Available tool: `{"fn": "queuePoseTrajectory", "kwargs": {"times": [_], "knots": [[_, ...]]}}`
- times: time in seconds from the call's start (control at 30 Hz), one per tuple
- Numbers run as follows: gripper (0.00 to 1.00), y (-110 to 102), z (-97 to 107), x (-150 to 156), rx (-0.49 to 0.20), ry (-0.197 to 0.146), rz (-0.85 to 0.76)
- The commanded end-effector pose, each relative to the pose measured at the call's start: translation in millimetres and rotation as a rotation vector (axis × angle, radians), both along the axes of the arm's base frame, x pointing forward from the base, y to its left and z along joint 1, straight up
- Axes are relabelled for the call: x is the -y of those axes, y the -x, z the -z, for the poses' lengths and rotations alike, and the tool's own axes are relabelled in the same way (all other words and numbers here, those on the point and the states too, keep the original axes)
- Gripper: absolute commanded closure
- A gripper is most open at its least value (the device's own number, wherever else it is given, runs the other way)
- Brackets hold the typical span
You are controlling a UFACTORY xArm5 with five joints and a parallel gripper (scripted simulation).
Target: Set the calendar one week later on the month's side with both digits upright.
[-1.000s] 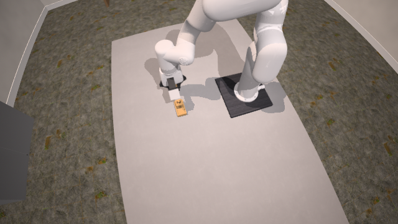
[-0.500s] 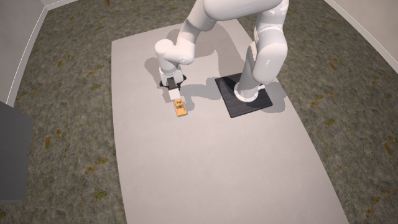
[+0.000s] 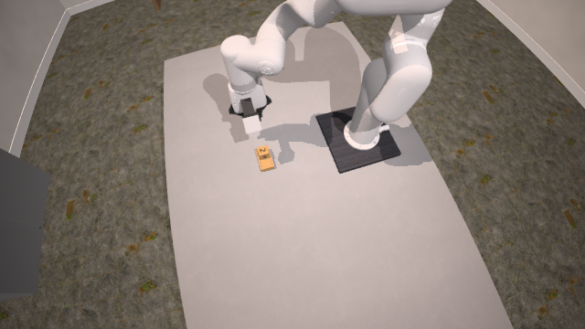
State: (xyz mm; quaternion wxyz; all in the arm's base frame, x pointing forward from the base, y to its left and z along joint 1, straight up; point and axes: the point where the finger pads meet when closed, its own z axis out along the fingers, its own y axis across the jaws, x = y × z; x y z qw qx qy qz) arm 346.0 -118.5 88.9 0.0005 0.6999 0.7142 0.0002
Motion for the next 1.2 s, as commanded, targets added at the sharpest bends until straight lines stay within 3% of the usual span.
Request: {"fn": "queuePoseTrajectory", "kwargs": {"times": [0.0, 0.4, 0.5, 0.57, 0.6, 0.67, 0.7, 0.77, 1.17], "knots": [[0.71, 0, -26, 0, 0.0, 0.0, 0.0], [0.71, 0, -28, -2, 0.0, 0.0, 0.0], [0.71, -4, -33, -52, 0.0, 0.0, 0.006], [0.71, -4, -33, -52, 0.0, 0.0, 0.006], [0.71, -3, -35, -79, 0.0, 0.0, 0.009], [0.71, -3, -35, -79, 0.0, 0.0, 0.009], [0.71, -1, -37, -103, 0.0, 0.0, 0.012], [0.71, 2, -38, -120, 0.0, 0.0, 0.014], [0.71, 4, -39, -129, 0.0, 0.0, 0.016]]}}
